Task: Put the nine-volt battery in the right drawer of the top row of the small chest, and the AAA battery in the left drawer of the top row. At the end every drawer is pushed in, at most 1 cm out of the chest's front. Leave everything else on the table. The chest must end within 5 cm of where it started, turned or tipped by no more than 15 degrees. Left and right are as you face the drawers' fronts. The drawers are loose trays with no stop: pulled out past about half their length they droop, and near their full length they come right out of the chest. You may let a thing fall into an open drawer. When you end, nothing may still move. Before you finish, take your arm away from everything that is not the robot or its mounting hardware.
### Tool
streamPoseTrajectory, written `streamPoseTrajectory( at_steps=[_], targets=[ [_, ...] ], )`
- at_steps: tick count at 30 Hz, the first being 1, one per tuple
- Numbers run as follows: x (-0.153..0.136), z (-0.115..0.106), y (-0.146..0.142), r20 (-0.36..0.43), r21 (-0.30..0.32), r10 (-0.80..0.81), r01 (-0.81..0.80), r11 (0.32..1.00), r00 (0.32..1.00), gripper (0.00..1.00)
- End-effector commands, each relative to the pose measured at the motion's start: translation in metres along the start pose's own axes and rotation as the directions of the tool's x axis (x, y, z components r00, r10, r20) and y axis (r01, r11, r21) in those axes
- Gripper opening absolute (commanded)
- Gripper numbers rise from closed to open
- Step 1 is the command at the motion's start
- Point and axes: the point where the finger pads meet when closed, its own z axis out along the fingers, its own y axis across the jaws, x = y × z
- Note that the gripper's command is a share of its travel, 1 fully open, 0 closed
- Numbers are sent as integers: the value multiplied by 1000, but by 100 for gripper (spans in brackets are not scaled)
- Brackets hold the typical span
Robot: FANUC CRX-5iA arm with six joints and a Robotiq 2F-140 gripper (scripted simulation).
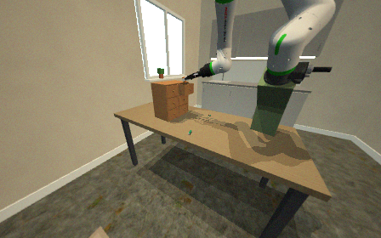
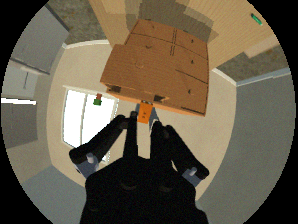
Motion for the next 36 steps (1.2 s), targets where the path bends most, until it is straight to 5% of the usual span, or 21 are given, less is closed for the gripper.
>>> streamPoseTrajectory(
  at_steps=[1,19,20,36],
  targets=[
    [0,0,0,0,0,0,0,1000,1000,14],
    [0,0,0,0,0,0,0,1000,1000,26],
    [0,0,0,0,0,0,0,1000,1000,100],
    [0,-1,0,0,0,0,0,1000,1000,100]
  ],
)
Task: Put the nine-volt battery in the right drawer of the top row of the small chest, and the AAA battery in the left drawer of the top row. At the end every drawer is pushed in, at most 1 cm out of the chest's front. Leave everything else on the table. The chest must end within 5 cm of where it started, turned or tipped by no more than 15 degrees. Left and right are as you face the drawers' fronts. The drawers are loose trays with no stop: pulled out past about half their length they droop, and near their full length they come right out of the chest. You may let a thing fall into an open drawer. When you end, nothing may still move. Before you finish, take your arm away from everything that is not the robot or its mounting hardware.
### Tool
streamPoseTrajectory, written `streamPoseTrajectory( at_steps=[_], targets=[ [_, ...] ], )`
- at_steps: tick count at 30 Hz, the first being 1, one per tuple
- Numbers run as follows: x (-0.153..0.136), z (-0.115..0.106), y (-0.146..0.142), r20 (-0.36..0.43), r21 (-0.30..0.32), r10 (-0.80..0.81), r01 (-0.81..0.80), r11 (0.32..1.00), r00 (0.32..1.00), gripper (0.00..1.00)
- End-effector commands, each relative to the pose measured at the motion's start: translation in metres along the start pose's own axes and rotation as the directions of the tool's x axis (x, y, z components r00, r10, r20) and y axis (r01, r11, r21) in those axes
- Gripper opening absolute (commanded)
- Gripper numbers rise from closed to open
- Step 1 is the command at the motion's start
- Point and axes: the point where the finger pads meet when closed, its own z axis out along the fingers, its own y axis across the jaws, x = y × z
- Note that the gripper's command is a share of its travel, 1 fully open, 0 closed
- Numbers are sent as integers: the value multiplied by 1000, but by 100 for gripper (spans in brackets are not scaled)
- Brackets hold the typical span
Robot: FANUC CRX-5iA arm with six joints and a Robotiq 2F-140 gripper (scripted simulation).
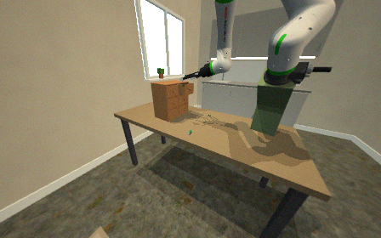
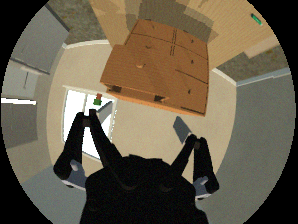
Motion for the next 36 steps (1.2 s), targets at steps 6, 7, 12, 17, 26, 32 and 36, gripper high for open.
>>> streamPoseTrajectory(
  at_steps=[6,7,12,17,26,32,36],
  targets=[
    [2,-9,0,0,0,0,0,1000,1000,100],
    [3,-11,0,0,0,0,0,1000,1000,100],
    [6,-22,0,0,0,0,0,1000,1000,100],
    [14,-46,0,0,0,0,0,1000,1000,100],
    [31,-105,0,0,0,0,0,1000,1000,100],
    [38,-127,0,0,0,0,0,1000,1000,100],
    [43,-144,0,0,0,0,0,1000,1000,100]
  ],
)
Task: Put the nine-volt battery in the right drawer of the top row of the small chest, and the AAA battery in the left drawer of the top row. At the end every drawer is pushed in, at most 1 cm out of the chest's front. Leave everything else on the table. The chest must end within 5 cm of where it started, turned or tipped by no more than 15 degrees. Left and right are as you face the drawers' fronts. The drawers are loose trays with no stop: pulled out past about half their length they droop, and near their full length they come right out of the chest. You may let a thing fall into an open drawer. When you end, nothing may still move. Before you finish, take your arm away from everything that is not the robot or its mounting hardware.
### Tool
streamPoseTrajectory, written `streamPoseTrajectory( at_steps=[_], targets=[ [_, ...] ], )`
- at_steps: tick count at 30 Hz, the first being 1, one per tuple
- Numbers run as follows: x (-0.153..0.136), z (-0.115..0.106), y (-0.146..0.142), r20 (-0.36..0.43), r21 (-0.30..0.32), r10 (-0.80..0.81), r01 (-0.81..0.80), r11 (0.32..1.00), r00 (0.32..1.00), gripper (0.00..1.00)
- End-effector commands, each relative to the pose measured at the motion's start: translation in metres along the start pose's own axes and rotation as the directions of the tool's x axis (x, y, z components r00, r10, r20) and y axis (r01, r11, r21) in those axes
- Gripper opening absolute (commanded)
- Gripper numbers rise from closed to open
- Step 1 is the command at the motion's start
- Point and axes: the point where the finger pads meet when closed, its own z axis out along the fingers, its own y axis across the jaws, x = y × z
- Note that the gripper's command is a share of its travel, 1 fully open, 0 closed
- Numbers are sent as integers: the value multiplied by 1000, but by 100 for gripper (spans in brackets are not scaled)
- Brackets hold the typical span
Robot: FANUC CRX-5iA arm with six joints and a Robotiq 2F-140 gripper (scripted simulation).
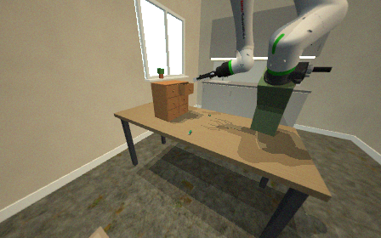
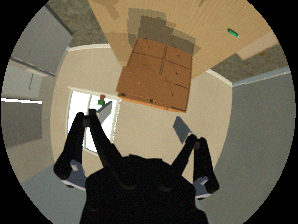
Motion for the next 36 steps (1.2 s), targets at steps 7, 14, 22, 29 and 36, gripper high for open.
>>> streamPoseTrajectory(
  at_steps=[7,14,22,29,36],
  targets=[
    [9,-32,-1,1,-1,-2,2,1000,1000,100],
    [11,-37,-1,1,-1,-2,2,1000,1000,100],
    [11,-38,-1,0,-1,-2,2,1000,1000,100],
    [11,-38,-1,-7,-2,-2,2,1000,1000,100],
    [10,-39,-1,-41,-2,-2,2,1000,999,100]
  ],
)
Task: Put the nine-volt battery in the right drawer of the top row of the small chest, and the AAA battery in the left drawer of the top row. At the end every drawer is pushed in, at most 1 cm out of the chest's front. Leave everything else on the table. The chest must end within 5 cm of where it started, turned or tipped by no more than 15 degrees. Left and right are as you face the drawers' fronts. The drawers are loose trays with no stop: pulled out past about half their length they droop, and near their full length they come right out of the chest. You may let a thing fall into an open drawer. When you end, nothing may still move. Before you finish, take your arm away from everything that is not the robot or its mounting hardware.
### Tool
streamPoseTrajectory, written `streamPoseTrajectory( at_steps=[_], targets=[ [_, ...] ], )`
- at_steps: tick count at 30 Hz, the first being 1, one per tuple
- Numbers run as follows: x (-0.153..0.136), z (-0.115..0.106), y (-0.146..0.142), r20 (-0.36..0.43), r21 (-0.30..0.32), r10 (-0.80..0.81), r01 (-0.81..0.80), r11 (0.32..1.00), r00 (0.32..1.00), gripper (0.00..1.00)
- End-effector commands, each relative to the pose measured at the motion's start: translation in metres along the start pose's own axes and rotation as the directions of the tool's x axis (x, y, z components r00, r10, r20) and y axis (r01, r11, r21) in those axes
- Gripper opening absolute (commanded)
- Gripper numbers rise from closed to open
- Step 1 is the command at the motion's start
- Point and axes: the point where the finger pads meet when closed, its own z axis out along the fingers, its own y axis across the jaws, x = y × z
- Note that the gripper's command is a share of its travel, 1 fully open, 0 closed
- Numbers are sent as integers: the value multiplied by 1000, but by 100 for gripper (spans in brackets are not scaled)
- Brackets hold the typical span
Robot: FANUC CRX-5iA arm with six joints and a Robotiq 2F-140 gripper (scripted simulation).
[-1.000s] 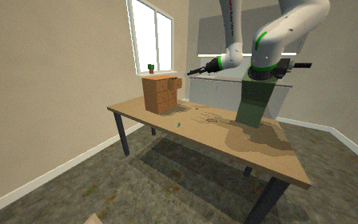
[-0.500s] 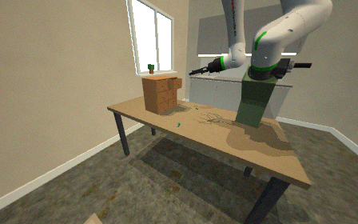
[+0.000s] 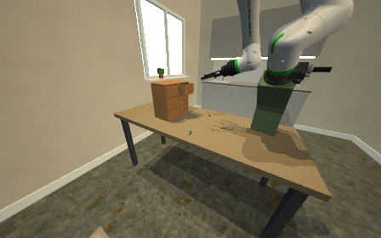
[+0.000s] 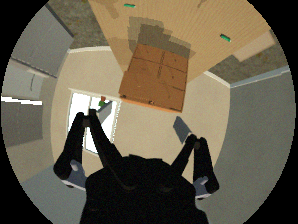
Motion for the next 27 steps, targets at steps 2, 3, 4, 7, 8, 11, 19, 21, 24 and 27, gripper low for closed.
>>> streamPoseTrajectory(
  at_steps=[2,3,4,7,8,11,19,21,24,27],
  targets=[
    [-1,0,0,-35,0,0,0,1000,999,100],
    [-1,-1,0,-45,0,1,-1,1000,999,100],
    [-2,-1,0,-55,0,1,-1,1000,998,100],
    [-2,-1,0,-66,1,0,0,1000,998,100],
    [-2,-1,0,-79,1,0,0,1000,997,100],
    [-4,-2,0,-123,2,0,0,1000,992,100],
    [-8,-4,0,-277,1,1,0,1000,961,100],
    [-10,-4,0,-319,1,1,0,1000,948,100],
    [-10,-4,0,-342,1,1,0,1000,940,100],
    [-13,-5,0,-410,1,1,0,1000,912,100]
  ],
)
